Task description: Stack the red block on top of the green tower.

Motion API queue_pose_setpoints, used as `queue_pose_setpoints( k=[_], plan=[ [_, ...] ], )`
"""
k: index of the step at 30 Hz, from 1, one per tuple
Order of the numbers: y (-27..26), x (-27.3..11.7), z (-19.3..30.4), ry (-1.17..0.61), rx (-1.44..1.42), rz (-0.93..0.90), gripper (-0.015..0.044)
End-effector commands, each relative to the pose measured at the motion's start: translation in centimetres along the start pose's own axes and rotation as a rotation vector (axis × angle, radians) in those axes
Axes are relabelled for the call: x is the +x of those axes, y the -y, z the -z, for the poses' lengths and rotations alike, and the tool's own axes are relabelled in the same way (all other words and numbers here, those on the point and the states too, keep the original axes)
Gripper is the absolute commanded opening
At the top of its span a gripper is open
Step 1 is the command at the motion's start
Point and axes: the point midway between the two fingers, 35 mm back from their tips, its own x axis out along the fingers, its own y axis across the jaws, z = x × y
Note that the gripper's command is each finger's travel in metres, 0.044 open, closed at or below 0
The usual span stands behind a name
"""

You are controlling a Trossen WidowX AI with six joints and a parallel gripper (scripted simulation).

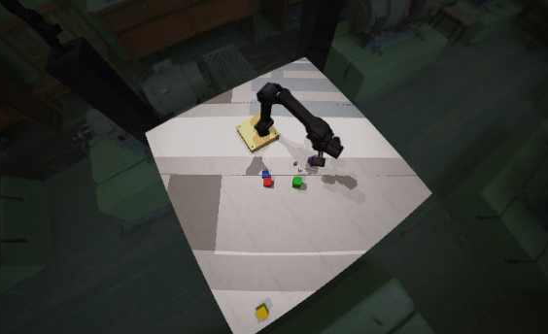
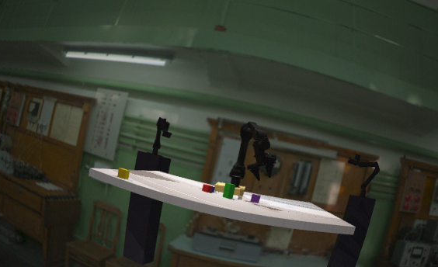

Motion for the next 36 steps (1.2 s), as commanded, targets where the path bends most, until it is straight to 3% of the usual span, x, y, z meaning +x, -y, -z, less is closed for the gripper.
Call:
queue_pose_setpoints(
  k=[1, 19, 31, 36],
  plan=[
    [2.8, -0.8, 1.5, -0.012, 0.134, 0.054, 0.0440],
    [14.4, -6.2, 12.4, -0.017, 0.831, 0.317, 0.0440],
    [17.8, -9.5, 21.7, -0.047, 1.316, 0.462, 0.0440],
    [17.9, -9.7, 22.2, -0.049, 1.342, 0.470, 0.0440]
  ],
)
